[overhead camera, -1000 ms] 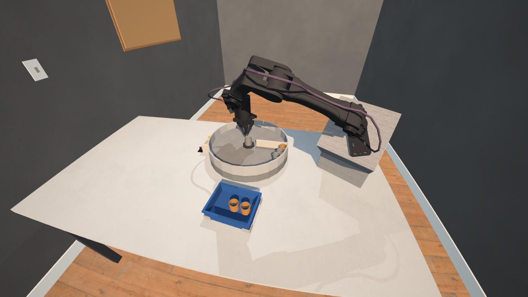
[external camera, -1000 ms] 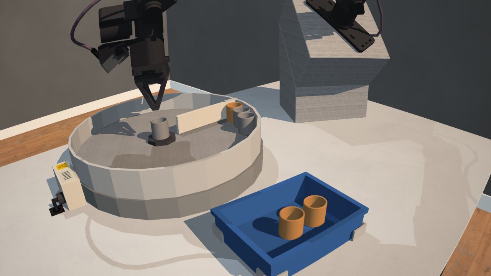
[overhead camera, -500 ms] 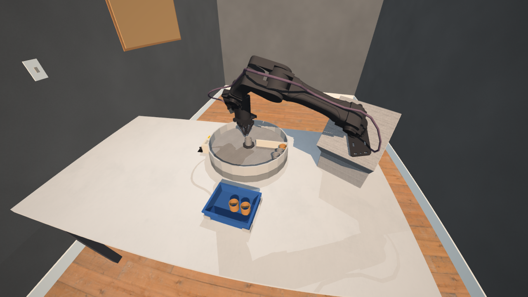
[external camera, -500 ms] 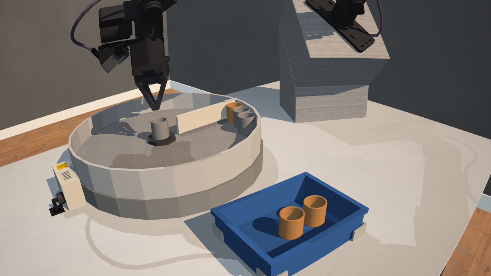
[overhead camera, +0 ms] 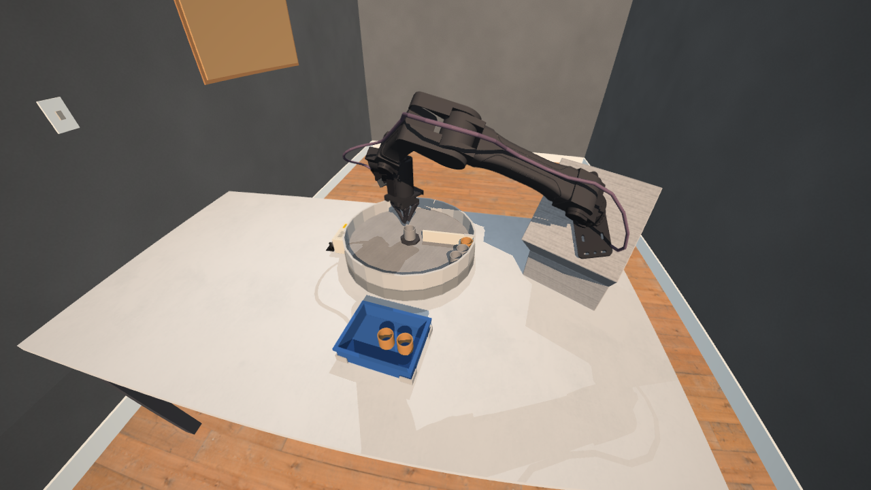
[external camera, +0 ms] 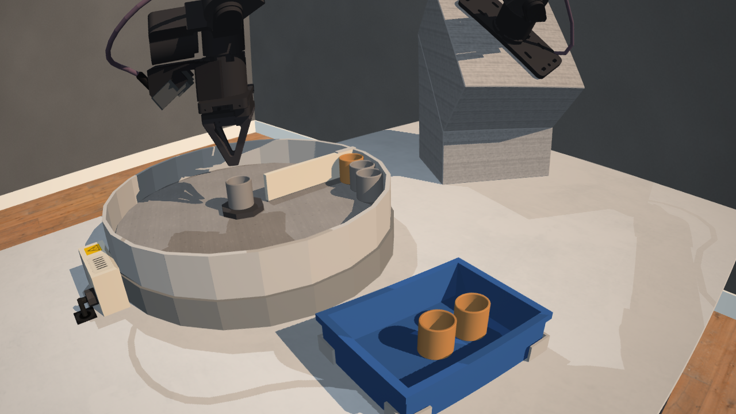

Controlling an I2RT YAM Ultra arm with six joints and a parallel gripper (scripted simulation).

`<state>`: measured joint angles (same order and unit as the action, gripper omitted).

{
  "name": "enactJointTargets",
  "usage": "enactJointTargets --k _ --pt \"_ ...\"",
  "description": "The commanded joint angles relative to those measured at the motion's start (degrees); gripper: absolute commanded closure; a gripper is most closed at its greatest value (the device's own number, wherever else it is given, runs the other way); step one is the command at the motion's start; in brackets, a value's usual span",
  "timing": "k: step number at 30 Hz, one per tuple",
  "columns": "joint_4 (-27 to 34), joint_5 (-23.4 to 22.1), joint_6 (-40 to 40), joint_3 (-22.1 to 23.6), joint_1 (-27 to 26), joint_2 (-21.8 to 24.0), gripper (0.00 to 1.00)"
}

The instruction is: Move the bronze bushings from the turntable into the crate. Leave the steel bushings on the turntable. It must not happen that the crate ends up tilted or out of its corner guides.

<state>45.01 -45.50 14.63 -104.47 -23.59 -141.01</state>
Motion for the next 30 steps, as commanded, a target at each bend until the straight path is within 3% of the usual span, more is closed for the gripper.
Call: enactJointTargets --k 1,27,30 --pt "1.0 -0.3 -0.3 -1.7 -1.6 0.4 0.84" --pt "0.9 -0.3 -0.1 -1.6 -1.7 0.8 0.87" --pt "0.4 -0.3 0.7 1.1 -1.7 1.7 0.87"
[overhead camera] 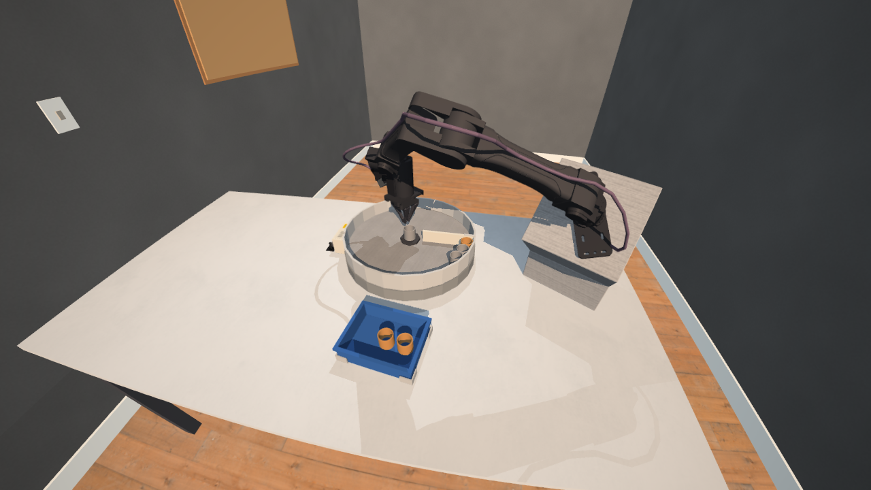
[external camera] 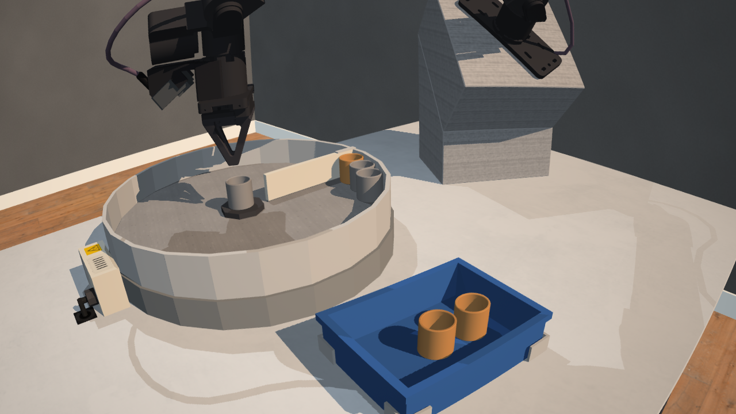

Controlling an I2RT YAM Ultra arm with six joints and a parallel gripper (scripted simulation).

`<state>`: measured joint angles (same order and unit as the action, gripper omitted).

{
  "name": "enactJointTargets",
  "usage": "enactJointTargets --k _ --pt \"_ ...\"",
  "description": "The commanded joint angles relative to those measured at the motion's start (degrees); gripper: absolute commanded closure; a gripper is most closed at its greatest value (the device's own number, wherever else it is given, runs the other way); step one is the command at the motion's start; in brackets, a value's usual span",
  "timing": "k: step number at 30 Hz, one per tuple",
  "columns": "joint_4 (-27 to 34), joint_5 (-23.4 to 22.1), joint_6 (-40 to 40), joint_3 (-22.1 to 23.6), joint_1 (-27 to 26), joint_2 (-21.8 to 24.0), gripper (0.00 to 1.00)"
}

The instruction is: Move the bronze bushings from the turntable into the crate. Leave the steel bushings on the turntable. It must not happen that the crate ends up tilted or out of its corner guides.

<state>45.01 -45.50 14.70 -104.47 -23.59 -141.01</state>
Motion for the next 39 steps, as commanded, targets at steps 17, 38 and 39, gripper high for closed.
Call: enactJointTargets --k 17,38,39 --pt "-6.4 -0.6 8.0 13.7 -2.5 6.8 0.87" --pt "-20.6 -0.9 27.2 41.8 -5.3 16.8 0.87" --pt "-20.6 -0.9 27.2 41.8 -5.3 16.8 0.87"
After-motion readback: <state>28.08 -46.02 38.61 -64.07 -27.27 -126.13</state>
